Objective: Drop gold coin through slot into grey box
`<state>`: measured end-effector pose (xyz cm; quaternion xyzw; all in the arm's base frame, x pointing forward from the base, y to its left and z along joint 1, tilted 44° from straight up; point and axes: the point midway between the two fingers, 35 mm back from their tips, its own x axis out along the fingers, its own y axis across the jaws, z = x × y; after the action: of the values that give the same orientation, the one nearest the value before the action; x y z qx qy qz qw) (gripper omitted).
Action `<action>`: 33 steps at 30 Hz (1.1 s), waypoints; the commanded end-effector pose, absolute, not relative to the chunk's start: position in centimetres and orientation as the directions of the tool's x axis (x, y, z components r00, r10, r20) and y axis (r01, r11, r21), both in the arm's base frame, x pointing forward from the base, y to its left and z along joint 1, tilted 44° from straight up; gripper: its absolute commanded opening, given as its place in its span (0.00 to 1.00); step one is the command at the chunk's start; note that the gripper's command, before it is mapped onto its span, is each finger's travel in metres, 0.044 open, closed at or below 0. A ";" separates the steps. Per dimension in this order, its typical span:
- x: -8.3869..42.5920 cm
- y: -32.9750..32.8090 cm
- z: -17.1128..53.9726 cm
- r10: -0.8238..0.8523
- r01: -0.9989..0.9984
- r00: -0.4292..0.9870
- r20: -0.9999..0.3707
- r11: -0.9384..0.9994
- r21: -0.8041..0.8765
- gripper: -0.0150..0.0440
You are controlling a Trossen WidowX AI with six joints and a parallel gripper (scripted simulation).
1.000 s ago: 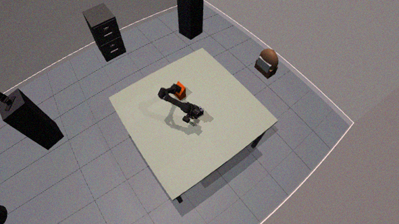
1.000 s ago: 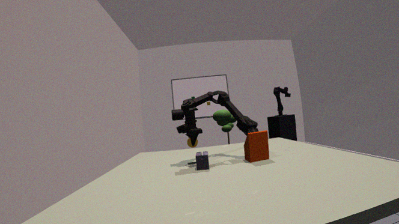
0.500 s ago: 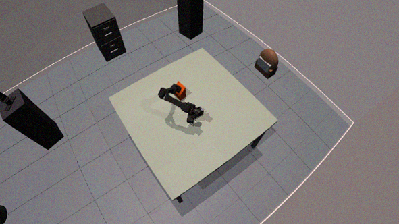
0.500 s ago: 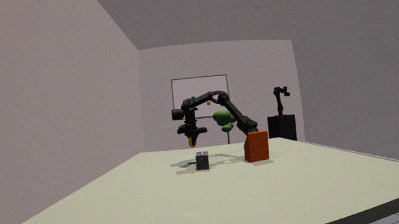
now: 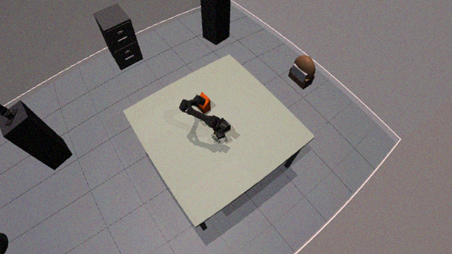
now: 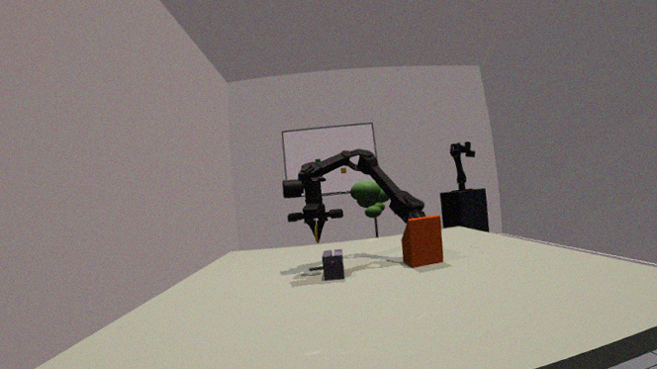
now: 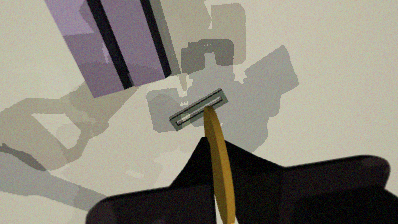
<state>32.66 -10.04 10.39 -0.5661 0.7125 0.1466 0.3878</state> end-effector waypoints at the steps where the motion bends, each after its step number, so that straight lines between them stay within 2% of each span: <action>1: 32.6 -10.0 10.3 -0.692 -0.965 -0.061 -0.719 0.226 -0.135 0.25; 33: 31.9 -5.5 6.1 -0.685 -0.967 -0.060 -0.726 0.222 -0.129 0.25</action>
<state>32.16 -6.16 6.91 -0.5922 0.6985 0.2011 0.3480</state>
